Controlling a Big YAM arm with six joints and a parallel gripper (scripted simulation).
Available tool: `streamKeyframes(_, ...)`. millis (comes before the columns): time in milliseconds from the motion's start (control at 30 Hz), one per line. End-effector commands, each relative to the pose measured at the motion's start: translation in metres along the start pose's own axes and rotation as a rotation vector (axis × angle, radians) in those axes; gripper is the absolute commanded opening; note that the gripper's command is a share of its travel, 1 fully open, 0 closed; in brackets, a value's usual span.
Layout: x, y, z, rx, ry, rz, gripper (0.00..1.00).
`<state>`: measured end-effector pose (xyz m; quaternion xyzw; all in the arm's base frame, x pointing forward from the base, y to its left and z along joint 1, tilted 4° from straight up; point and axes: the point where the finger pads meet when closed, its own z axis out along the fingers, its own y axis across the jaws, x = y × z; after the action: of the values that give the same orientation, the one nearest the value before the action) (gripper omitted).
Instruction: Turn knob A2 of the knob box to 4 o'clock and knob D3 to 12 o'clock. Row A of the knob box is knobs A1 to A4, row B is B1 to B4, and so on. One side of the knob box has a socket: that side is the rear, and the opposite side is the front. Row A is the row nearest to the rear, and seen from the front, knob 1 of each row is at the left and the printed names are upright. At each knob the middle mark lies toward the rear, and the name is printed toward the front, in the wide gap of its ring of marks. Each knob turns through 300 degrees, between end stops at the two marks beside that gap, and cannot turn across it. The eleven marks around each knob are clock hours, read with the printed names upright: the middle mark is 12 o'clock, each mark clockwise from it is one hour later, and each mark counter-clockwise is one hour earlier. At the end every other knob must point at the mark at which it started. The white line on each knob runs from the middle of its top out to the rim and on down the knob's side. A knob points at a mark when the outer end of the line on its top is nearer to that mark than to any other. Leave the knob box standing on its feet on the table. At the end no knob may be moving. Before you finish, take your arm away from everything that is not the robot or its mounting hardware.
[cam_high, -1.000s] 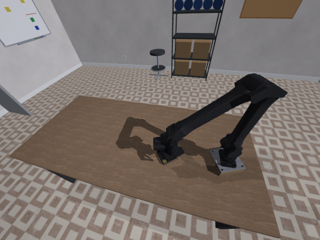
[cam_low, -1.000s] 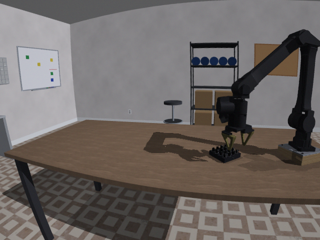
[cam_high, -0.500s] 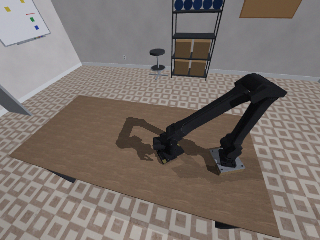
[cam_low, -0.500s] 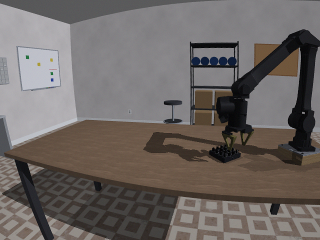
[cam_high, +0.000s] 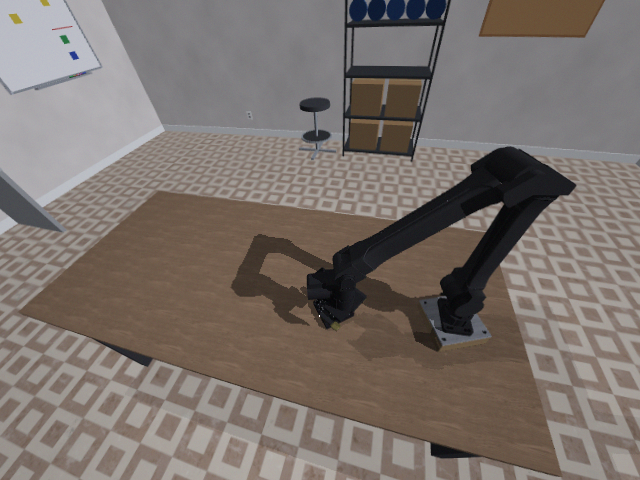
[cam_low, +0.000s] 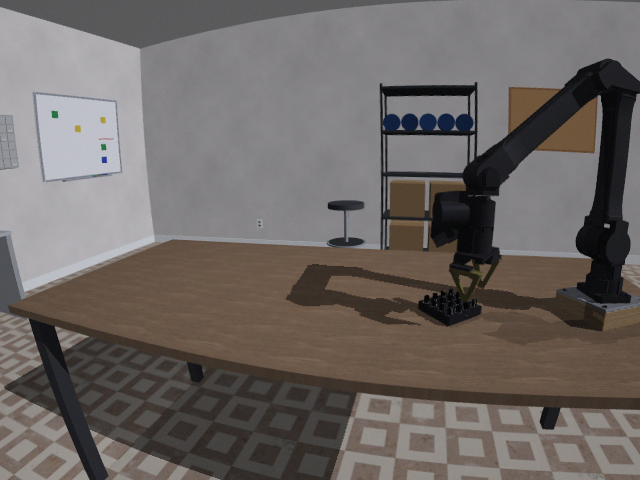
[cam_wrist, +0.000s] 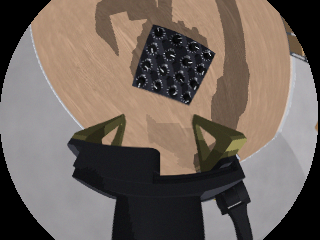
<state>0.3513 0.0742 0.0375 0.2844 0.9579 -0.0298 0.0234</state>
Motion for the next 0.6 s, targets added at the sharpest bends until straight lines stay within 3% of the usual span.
streamKeyframes(0, -0.0188, 0.0075, -0.0201, -0.035, -0.033, -0.151, 1.0)
streamKeyframes(100, -0.0197, 0.0079, -0.0209, -0.035, -0.035, -0.179, 1.0)
streamKeyframes(567, -0.0268, 0.0083, -0.0277, -0.033, -0.053, -0.609, 1.0)
